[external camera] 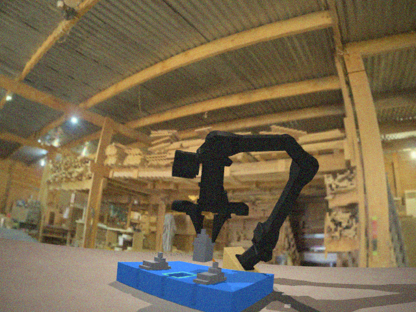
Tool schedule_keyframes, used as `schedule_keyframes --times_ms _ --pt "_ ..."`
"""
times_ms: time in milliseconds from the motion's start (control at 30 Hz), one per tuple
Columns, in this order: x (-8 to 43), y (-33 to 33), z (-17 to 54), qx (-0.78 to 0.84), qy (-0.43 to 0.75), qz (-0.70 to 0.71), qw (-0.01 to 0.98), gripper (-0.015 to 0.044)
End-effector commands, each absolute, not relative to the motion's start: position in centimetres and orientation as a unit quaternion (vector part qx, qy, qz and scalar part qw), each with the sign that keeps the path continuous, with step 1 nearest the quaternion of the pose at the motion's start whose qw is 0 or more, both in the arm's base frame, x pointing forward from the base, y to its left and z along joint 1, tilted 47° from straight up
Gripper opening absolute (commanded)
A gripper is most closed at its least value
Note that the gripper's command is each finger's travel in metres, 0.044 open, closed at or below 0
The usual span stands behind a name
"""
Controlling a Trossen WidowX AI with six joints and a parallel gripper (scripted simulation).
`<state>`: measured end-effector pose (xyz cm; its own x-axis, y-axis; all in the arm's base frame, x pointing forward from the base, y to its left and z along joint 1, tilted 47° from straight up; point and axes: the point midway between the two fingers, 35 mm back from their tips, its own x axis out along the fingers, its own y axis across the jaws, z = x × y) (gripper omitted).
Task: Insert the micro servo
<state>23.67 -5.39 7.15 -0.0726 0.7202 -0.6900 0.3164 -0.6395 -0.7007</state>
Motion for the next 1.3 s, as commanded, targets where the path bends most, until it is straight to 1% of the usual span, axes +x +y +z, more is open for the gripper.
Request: schedule_keyframes --times_ms 0,667,1267 --pt "23.68 -5.35 7.27 -0.671 -0.429 0.592 0.125 0.0" --pt "23.69 -5.35 7.27 -0.674 -0.604 0.412 -0.11 0.0" --pt "23.69 -5.35 7.27 -0.608 -0.701 0.208 -0.31 0.0"
